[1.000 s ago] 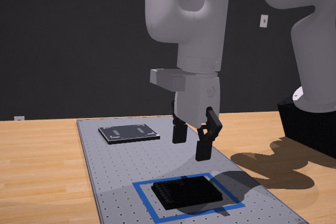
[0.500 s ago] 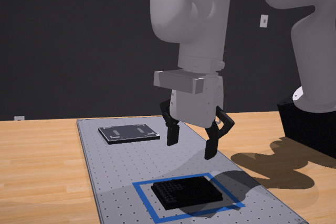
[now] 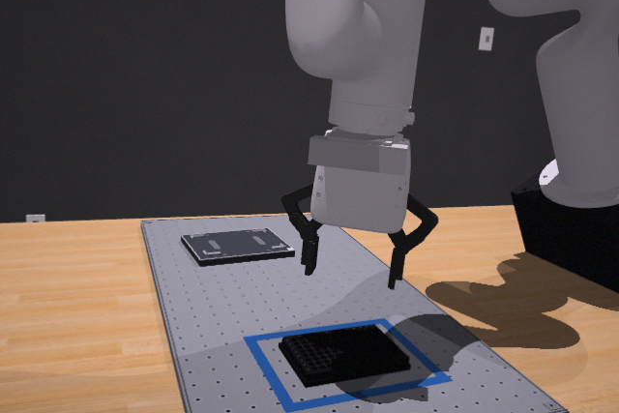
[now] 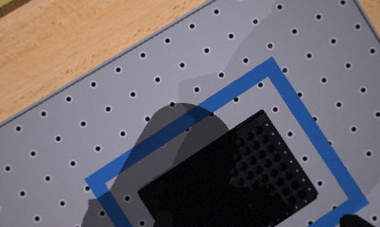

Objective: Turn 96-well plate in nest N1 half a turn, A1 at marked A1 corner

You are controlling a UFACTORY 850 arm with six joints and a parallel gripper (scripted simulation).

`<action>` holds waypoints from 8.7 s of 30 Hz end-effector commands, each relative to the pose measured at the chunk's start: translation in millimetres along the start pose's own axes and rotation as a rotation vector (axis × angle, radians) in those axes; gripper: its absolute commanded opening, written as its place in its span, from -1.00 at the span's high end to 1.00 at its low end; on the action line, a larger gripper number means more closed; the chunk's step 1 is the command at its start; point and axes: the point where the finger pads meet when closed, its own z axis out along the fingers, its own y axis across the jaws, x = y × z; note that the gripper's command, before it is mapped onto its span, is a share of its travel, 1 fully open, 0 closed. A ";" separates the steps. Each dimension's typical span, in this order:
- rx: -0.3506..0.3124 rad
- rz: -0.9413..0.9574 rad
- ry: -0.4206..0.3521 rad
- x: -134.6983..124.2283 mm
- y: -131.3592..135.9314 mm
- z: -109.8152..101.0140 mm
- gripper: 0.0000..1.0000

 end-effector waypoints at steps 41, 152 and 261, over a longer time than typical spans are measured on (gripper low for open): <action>0.033 -1.161 -0.017 0.3 0.4 9.5 -1.00; 0.043 -2.165 0.002 -1.6 -0.8 72.1 -1.00; 0.043 -2.165 0.002 -2.1 -1.0 84.2 1.00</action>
